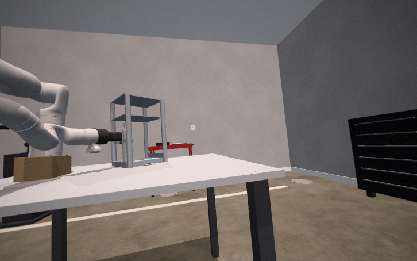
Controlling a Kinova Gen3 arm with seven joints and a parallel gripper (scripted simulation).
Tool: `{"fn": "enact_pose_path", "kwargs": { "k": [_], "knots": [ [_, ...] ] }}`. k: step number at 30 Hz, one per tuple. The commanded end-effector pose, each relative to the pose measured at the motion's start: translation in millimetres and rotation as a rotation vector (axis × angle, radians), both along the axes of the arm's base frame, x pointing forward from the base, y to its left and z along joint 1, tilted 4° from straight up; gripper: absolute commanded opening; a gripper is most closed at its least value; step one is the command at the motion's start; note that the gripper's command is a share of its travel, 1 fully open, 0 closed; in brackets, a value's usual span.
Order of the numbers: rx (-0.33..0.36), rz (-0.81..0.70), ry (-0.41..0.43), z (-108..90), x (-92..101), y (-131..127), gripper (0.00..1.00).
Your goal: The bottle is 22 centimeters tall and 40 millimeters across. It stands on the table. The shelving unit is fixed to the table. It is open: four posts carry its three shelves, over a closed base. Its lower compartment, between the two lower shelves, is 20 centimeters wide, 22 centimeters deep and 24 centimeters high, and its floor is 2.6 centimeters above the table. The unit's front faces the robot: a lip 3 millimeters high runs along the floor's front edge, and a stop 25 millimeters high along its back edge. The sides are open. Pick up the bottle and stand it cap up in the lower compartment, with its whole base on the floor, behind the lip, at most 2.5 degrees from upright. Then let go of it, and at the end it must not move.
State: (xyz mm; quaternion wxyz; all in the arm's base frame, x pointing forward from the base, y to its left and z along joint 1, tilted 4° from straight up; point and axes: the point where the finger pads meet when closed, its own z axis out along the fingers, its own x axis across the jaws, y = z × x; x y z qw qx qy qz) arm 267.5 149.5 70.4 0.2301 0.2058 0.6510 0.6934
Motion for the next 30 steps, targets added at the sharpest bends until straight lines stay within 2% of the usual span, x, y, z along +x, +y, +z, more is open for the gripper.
{"fn": "enact_pose_path", "kwargs": {
  "k": [1, 30],
  "knots": [
    [0.002, 0.003, 0.002, -1.0, -1.3, 0, 1.00],
    [0.002, 0.004, 0.001, -2.0, -9.4, -11, 1.00]
  ]
}}
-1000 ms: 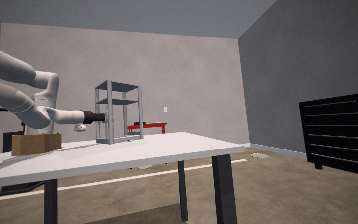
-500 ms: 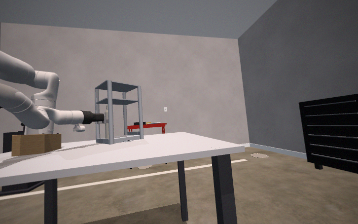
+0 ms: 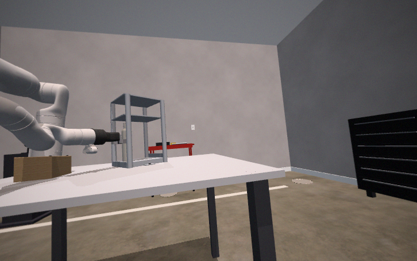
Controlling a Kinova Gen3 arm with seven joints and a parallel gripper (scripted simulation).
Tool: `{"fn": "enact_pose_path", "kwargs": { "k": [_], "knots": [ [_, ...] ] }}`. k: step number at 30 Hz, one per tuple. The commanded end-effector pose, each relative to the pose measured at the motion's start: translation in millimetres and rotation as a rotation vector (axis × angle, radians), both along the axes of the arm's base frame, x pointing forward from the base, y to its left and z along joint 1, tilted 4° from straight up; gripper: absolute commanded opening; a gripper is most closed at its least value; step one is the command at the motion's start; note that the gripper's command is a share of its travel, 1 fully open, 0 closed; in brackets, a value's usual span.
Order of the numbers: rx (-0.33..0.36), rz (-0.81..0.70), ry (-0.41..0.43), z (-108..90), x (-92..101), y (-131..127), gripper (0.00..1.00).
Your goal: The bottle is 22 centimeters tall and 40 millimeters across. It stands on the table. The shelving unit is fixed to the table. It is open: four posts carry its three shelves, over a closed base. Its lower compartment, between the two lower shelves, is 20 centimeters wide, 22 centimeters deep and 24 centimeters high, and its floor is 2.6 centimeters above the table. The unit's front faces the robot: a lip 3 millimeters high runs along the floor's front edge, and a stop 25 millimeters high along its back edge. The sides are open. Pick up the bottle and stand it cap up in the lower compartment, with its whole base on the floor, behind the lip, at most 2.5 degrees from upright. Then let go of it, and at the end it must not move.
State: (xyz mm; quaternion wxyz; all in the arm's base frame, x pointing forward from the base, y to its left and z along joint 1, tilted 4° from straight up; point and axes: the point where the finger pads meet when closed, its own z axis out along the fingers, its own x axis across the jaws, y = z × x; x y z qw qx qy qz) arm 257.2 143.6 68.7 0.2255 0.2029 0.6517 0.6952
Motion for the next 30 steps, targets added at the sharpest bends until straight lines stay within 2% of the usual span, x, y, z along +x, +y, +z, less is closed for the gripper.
{"fn": "enact_pose_path", "kwargs": {
  "k": [1, 30],
  "knots": [
    [0.000, -0.008, 0.000, -0.3, 0.3, -6, 1.00],
    [0.000, -0.006, 0.000, -2.2, -14.7, -26, 1.00]
  ]
}}
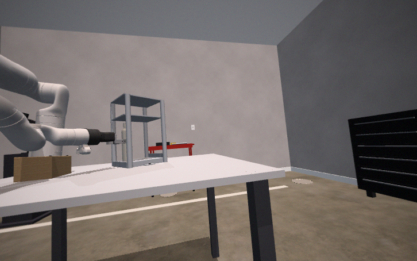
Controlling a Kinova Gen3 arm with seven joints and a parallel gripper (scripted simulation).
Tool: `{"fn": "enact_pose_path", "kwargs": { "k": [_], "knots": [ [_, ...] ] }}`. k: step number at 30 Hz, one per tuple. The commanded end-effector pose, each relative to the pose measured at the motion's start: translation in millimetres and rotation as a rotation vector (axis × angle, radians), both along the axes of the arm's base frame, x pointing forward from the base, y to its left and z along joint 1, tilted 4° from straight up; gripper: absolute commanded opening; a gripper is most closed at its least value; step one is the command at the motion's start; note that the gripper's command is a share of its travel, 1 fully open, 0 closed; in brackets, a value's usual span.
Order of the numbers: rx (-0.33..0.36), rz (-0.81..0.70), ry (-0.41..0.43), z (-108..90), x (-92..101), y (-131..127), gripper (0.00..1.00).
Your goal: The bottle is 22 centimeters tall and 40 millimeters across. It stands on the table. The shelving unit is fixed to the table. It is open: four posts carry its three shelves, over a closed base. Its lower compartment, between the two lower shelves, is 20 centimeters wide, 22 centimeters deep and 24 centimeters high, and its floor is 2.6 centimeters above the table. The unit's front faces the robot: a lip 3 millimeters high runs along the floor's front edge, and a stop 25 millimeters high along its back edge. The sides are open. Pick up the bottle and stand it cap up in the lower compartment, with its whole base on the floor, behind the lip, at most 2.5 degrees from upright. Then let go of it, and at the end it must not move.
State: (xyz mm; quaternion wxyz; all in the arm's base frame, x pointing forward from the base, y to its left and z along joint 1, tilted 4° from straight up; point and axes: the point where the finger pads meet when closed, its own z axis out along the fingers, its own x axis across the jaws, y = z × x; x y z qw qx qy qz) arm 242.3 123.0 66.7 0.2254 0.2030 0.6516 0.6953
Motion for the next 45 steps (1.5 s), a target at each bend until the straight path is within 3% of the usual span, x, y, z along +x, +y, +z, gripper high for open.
{"fn": "enact_pose_path", "kwargs": {
  "k": [1, 45],
  "knots": [
    [-0.001, -0.006, 0.000, -0.2, -0.4, -6, 1.00],
    [-0.001, -0.006, 0.000, -1.6, -11.1, -21, 1.00]
  ]
}}
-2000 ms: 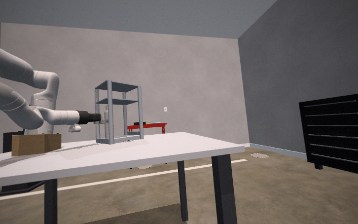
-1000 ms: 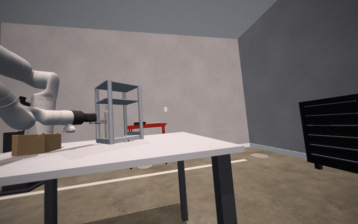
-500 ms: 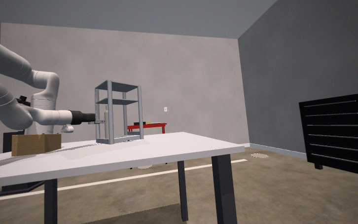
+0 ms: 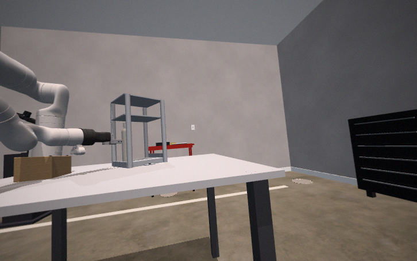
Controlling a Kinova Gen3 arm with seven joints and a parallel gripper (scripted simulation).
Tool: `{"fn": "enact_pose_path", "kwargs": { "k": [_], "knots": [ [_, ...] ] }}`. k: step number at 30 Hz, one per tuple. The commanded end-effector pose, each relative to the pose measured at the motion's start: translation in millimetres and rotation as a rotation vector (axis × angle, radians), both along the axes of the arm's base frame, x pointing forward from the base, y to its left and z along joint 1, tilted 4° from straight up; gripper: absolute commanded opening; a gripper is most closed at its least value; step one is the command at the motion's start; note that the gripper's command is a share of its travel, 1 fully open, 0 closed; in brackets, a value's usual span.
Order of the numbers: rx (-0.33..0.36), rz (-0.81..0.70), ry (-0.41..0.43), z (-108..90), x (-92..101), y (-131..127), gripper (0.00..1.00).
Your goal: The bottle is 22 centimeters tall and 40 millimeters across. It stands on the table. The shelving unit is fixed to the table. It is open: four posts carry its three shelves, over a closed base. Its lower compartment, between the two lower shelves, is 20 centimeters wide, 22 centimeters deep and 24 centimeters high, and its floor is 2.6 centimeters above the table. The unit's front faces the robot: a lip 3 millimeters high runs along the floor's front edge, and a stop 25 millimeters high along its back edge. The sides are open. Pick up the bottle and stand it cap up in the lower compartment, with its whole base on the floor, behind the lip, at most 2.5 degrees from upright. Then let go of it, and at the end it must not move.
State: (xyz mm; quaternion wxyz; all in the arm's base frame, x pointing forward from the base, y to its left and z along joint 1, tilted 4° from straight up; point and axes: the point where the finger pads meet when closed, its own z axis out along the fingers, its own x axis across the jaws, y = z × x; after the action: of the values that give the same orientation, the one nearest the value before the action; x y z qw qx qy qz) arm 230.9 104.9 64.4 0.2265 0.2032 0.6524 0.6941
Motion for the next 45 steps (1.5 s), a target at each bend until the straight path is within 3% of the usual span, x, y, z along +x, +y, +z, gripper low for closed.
{"fn": "enact_pose_path", "kwargs": {
  "k": [1, 18, 45],
  "knots": [
    [0.003, -0.004, 0.000, 0.7, 0.3, -2, 1.00],
    [0.003, -0.003, 0.000, -0.1, -5.8, -11, 1.00],
    [-0.003, -0.002, 0.003, -5.4, -44.0, -64, 1.00]
  ]
}}
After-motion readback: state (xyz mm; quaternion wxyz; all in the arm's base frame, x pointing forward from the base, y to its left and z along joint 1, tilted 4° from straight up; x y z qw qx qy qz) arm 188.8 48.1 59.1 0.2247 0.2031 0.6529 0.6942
